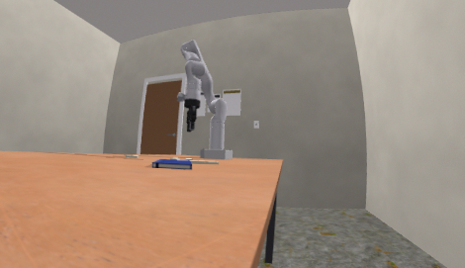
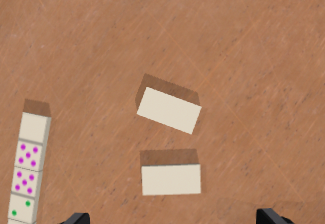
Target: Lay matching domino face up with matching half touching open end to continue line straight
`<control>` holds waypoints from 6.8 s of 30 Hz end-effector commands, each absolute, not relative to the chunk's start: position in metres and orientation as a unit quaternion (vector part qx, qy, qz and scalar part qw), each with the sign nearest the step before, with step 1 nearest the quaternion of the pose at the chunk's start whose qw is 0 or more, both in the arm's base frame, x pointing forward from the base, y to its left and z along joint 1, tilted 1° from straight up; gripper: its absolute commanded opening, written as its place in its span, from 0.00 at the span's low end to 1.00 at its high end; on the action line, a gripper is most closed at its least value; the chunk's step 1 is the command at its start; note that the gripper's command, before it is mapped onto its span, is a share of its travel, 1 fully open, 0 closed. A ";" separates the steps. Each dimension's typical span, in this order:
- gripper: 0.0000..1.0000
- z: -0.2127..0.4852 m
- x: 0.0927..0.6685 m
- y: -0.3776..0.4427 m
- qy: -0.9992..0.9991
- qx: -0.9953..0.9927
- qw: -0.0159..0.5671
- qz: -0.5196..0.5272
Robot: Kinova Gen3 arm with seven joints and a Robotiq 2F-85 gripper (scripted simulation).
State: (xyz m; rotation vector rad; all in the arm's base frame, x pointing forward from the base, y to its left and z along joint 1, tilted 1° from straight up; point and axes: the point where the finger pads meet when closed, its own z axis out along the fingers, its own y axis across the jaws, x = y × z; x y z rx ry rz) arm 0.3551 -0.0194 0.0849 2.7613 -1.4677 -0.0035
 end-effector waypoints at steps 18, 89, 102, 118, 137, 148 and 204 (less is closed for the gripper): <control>1.00 0.085 0.355 -0.018 -0.470 0.883 0.007 -0.001; 0.49 0.050 0.345 -0.028 -0.955 0.295 0.005 0.004; 0.49 0.050 0.345 -0.028 -0.955 0.295 0.005 0.004; 0.49 0.050 0.345 -0.028 -0.955 0.295 0.005 0.004; 0.49 0.044 0.345 -0.028 -0.955 0.295 0.005 0.003; 0.49 0.029 0.345 -0.028 -0.955 0.295 0.005 0.003; 0.49 -0.023 0.344 -0.028 -0.955 0.295 0.005 0.003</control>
